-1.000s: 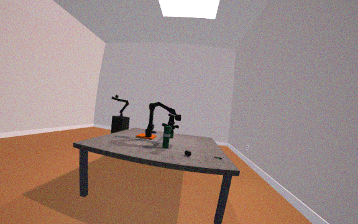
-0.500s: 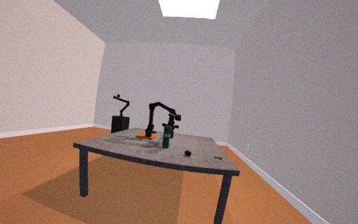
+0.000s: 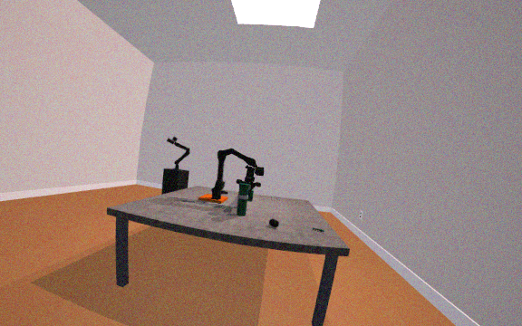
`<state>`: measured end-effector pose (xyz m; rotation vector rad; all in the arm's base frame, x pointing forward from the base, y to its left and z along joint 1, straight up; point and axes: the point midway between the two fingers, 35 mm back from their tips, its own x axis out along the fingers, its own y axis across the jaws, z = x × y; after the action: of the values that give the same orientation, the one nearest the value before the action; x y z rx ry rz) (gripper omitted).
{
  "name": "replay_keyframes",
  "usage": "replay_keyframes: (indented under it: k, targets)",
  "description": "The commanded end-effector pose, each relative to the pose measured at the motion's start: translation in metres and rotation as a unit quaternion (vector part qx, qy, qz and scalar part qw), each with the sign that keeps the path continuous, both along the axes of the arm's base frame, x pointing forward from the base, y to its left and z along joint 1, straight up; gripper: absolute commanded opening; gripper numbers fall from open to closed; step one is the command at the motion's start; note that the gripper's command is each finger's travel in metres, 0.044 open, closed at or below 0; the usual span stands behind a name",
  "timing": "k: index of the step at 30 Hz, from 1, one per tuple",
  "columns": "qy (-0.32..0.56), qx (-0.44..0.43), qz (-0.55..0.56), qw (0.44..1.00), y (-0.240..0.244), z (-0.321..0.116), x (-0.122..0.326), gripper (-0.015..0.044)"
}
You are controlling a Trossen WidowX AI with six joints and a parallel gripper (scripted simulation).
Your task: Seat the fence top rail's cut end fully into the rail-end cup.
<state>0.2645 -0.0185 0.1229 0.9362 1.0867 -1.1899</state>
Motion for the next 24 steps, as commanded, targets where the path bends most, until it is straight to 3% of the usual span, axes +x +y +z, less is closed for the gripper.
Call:
replay_keyframes:
  k: [1,24]
  targets:
    - [-0.001,-0.004,0.002,1.0,-0.003,0.0014,0.0013,0.0]
    - [0.0,0.001,0.001,1.0,-0.002,0.001,0.001,0.0]
